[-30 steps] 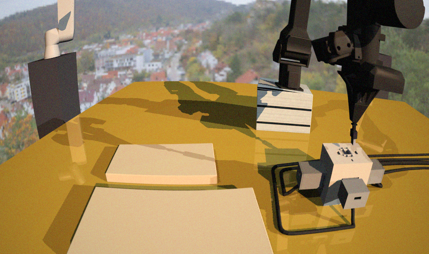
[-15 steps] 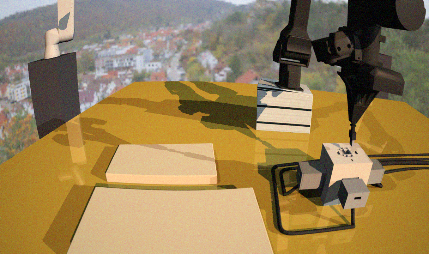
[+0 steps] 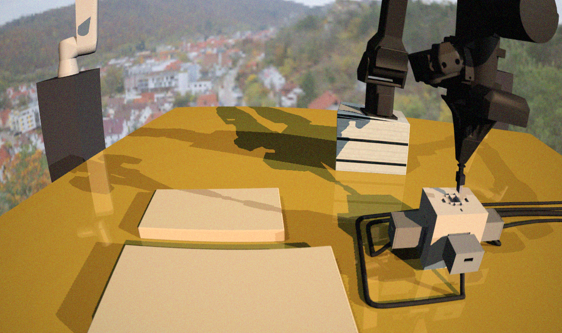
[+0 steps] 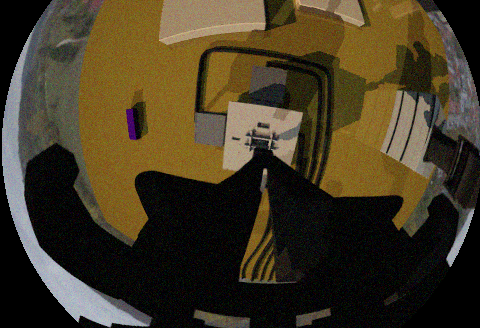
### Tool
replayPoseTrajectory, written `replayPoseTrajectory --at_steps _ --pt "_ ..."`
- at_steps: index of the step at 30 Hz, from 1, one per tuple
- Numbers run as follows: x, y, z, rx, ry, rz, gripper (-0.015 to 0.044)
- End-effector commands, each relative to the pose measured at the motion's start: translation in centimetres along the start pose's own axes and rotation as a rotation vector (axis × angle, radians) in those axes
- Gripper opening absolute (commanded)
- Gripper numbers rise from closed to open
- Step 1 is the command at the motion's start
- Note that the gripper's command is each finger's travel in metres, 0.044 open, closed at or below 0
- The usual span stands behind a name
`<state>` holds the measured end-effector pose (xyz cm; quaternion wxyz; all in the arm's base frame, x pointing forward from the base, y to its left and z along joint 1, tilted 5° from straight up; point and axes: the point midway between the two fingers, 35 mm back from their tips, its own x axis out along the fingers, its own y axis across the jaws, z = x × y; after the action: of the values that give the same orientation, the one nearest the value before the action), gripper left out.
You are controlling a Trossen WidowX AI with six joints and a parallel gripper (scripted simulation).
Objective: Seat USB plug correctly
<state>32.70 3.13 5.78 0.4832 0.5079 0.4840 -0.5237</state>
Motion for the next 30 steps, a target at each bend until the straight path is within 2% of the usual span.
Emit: replayPoseTrajectory --at_steps 1,30 --pt "0.11 0.05 0.10 0.006 -0.010 0.002 0.0000" --pt "0.46 0.07 0.20 0.005 -0.028 0.002 0.0000"
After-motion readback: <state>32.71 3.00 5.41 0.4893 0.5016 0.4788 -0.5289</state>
